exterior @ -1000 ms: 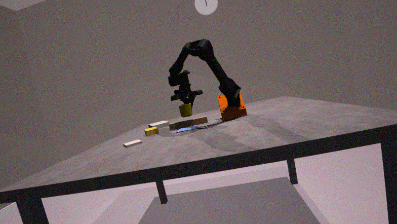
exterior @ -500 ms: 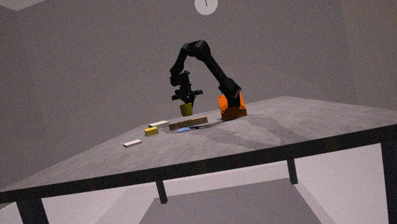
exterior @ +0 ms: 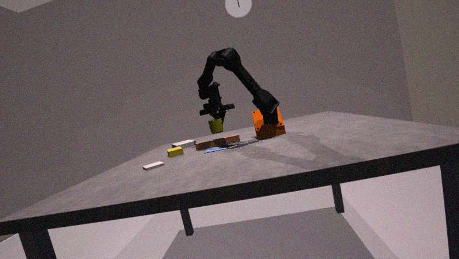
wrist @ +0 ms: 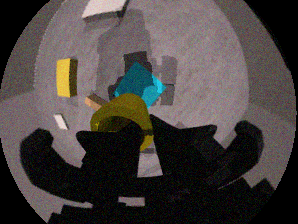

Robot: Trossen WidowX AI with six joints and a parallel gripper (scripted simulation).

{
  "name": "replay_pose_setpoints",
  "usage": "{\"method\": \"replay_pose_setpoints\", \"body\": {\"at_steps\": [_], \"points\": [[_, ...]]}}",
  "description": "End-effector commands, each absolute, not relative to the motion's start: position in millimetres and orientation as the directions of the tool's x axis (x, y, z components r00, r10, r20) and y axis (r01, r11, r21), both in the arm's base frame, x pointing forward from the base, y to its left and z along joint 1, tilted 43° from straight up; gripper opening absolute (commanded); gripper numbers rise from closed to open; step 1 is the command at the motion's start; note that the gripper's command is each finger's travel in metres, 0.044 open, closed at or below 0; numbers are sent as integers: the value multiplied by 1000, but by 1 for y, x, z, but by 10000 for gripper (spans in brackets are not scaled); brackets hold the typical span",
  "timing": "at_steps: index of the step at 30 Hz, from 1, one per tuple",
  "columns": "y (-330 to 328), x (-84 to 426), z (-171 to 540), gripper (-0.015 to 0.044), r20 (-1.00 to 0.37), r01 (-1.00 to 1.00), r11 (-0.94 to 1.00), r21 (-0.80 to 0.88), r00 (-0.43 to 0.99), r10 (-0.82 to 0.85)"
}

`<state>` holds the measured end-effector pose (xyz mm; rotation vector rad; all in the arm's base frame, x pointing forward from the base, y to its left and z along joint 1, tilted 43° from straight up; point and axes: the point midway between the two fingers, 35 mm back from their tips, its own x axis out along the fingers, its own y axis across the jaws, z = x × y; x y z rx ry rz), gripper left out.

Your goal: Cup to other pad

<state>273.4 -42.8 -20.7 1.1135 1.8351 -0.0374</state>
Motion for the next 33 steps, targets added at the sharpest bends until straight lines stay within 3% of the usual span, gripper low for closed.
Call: {"method": "replay_pose_setpoints", "body": {"at_steps": [1,33], "points": [[-52,277,-27,0,-736,693,590,414,-126,665],[-45,277,-63,0,-736,693,590,415,-126,665]]}}
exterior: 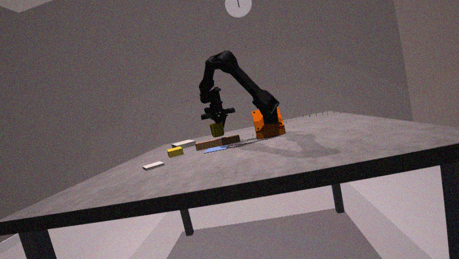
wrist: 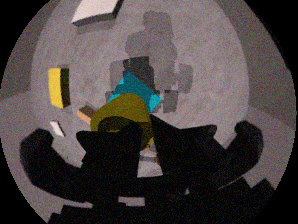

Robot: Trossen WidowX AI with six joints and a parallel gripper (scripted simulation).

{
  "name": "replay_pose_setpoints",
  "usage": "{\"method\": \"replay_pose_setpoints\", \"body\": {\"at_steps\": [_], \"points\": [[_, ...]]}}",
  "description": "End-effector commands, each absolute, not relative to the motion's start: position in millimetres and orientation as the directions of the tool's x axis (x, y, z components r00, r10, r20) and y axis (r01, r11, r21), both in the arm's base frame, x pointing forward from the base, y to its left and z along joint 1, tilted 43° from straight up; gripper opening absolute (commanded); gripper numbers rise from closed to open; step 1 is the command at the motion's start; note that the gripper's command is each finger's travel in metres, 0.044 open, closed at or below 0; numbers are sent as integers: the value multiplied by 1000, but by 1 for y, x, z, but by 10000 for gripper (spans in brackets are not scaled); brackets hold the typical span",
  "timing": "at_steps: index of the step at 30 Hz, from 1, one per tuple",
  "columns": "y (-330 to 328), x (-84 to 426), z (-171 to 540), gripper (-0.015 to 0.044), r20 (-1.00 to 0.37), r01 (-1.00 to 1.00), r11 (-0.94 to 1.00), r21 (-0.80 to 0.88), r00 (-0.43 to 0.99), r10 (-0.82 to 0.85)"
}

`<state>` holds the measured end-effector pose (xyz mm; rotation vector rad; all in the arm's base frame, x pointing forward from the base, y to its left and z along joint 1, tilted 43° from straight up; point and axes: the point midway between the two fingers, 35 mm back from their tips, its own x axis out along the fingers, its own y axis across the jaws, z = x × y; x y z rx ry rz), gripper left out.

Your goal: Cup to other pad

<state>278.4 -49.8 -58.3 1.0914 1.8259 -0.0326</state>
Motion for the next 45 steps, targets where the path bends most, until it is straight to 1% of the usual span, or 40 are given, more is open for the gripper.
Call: {"method": "replay_pose_setpoints", "body": {"at_steps": [1,17,31,36,37,45], "points": [[-44,277,-64,0,-736,693,590,415,-126,665],[-27,272,-83,0,-735,693,590,416,-126,666],[-29,274,-81,0,-739,686,597,416,-128,661],[-29,274,-81,131,-739,686,597,416,-128,661],[-29,274,-81,147,-739,686,597,416,-128,661],[-30,274,-80,147,-739,686,597,416,-128,661]]}}
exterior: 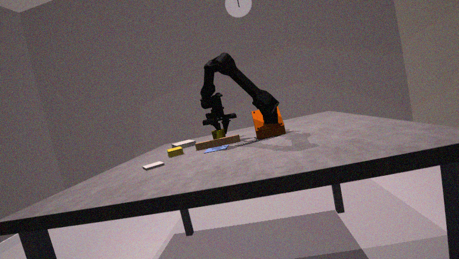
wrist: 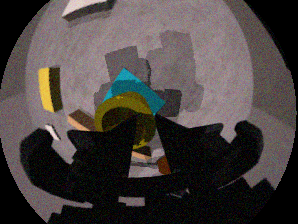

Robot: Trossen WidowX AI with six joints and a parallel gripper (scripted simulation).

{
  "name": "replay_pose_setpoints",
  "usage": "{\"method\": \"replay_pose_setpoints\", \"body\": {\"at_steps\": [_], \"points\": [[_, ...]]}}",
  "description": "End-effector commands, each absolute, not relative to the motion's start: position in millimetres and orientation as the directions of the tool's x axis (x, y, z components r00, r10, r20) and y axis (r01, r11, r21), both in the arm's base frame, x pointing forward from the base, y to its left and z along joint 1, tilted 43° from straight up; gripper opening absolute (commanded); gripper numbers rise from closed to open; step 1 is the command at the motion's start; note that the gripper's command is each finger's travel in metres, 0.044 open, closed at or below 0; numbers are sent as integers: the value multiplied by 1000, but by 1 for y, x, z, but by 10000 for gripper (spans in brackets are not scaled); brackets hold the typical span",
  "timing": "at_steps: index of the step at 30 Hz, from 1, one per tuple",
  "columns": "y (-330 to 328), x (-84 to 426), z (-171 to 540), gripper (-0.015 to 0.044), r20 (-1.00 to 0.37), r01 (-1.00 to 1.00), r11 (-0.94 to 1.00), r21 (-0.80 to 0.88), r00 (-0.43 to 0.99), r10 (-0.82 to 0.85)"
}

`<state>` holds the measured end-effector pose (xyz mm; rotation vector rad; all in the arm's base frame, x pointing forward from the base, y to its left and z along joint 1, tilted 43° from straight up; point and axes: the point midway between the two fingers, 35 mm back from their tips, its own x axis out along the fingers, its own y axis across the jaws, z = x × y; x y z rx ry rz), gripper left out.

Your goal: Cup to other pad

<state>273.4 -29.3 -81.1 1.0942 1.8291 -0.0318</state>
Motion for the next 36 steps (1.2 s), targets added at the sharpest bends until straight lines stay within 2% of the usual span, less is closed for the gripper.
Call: {"method": "replay_pose_setpoints", "body": {"at_steps": [1,34,36], "points": [[-31,274,-79,147,-739,686,597,416,-128,661],[-63,278,-41,147,-736,693,590,414,-126,665],[-60,278,-45,199,-732,699,584,413,-127,669]]}}
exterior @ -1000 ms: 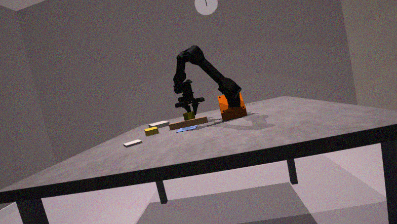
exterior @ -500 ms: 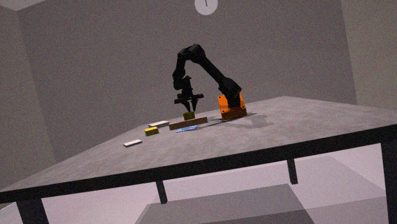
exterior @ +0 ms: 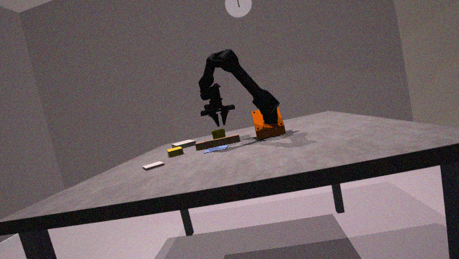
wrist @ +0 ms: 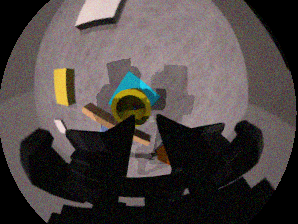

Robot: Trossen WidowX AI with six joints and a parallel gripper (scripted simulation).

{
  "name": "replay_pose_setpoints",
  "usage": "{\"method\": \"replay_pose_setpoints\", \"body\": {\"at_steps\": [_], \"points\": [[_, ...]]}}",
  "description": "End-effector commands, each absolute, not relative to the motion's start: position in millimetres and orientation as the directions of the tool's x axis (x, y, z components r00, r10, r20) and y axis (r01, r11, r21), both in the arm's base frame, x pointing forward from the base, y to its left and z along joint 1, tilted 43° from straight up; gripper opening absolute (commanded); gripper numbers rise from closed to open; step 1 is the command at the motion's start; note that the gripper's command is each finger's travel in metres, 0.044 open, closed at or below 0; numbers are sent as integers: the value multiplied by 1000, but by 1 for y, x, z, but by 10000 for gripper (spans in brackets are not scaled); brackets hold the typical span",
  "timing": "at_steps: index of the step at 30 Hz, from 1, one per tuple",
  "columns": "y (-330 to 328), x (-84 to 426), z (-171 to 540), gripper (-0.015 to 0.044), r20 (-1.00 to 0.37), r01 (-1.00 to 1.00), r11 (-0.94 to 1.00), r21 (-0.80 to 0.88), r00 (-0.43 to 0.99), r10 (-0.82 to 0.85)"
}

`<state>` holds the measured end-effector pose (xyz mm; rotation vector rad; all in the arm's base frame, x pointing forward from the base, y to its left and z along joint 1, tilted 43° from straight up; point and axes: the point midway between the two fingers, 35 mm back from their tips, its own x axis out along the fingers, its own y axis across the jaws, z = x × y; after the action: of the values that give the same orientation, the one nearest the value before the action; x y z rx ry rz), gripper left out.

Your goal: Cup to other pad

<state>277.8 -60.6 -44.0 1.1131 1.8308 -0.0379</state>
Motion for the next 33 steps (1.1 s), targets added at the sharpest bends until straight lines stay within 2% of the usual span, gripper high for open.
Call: {"method": "replay_pose_setpoints", "body": {"at_steps": [1,9,33], "points": [[-60,278,-45,225,-732,699,584,413,-127,669],[-63,278,-42,435,-732,699,584,413,-127,669],[-99,286,0,440,-734,700,583,413,-124,668]]}}
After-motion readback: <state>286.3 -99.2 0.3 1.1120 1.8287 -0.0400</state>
